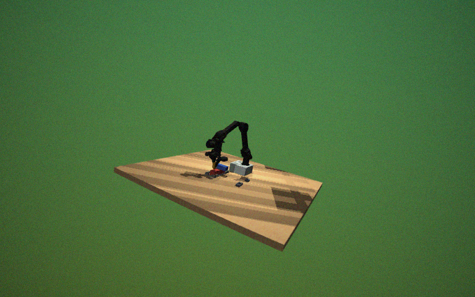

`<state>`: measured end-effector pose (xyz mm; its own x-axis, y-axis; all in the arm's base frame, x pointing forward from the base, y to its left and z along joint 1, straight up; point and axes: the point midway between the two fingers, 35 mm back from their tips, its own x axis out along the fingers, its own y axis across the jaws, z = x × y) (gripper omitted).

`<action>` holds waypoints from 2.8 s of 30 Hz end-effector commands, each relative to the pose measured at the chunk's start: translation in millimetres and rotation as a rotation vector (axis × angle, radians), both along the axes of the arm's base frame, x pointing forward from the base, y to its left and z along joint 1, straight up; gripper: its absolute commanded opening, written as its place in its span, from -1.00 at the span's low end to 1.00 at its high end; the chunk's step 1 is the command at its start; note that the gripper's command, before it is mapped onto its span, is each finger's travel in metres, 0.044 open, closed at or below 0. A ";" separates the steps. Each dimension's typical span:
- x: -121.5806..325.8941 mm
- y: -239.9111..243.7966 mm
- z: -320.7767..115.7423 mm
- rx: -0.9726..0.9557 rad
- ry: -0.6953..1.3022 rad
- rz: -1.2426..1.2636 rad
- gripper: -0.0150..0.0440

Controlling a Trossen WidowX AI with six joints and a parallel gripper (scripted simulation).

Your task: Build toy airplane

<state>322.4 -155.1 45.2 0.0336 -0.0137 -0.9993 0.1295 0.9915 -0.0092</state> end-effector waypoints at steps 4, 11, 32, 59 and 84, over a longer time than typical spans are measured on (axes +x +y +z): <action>-1.7 0.9 -14.7 0.004 0.007 0.005 -0.27; -1.6 0.8 -16.8 0.004 0.007 0.005 -0.27; -1.4 0.6 -15.5 0.003 0.007 0.000 -0.40; -3.5 1.3 75.6 0.004 0.007 0.005 0.39; -0.4 -0.3 75.8 0.003 0.007 0.005 0.39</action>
